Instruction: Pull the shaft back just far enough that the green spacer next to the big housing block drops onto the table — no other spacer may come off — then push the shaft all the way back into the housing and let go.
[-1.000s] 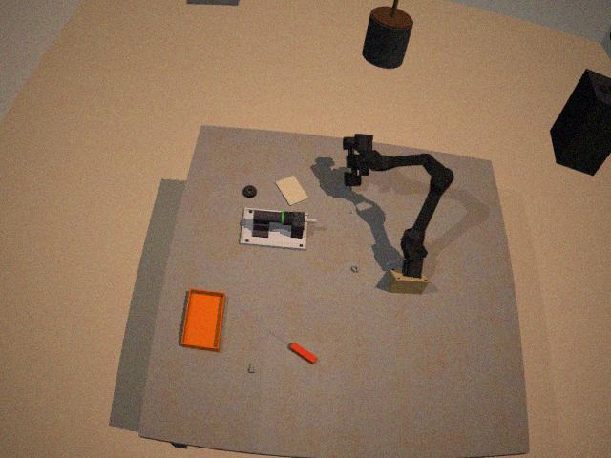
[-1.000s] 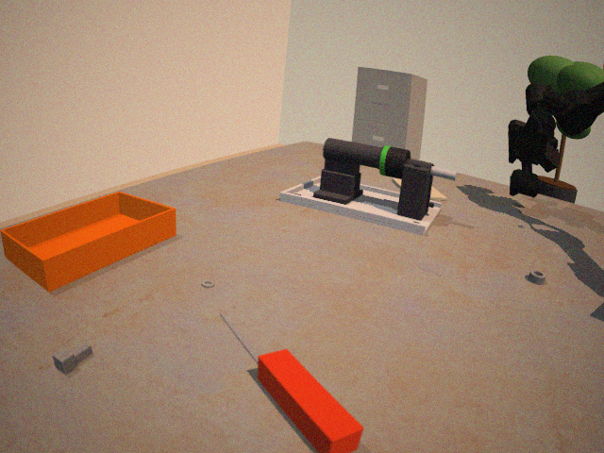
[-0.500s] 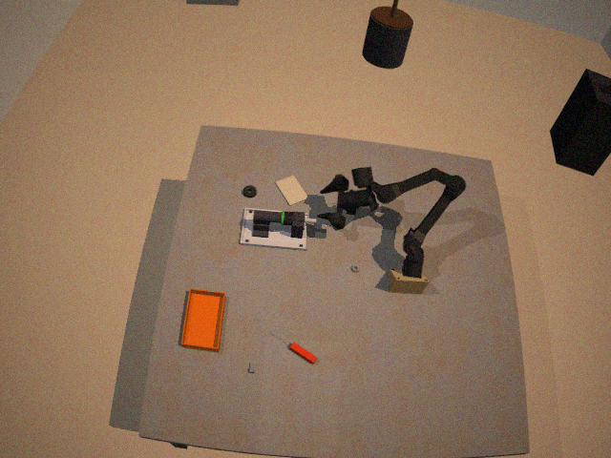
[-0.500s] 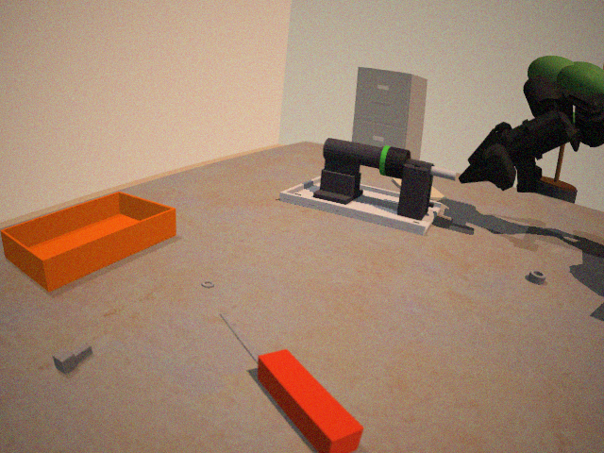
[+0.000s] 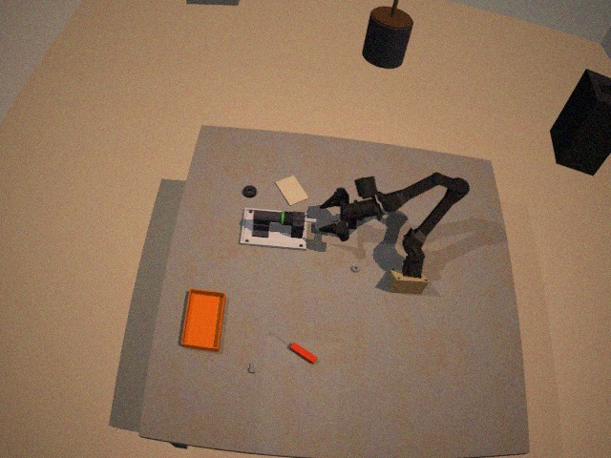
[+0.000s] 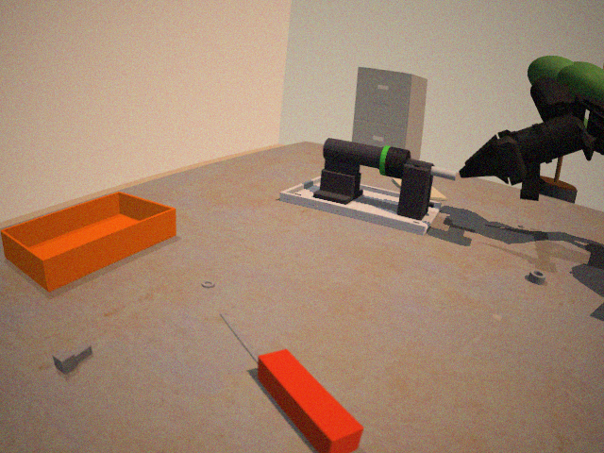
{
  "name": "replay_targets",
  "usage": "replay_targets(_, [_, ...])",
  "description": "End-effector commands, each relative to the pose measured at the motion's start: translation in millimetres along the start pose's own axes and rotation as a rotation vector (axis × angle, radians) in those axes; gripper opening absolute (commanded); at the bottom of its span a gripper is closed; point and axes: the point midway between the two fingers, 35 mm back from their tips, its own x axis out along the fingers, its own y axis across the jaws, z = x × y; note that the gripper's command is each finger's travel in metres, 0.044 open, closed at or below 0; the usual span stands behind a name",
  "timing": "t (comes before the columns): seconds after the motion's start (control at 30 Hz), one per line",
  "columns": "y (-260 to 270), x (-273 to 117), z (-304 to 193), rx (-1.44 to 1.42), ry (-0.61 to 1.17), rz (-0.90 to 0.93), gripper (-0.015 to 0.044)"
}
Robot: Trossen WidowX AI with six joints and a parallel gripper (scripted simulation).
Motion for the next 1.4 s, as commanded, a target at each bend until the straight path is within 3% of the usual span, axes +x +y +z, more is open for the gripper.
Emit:
replay_targets(0.0, [-1.7,-1.1,0.5,0.005,0.004,-0.006,0.044])
replay_targets(0.83, [-1.7,-1.1,0.5,0.005,0.004,-0.006,0.044])
replay_targets(1.07, [-2.0,-1.1,-13.0,0.008,-0.25,-0.009,0.044])
replay_targets(1.37, [-1.8,-1.5,-13.6,0.007,-0.258,-0.007,0.044])
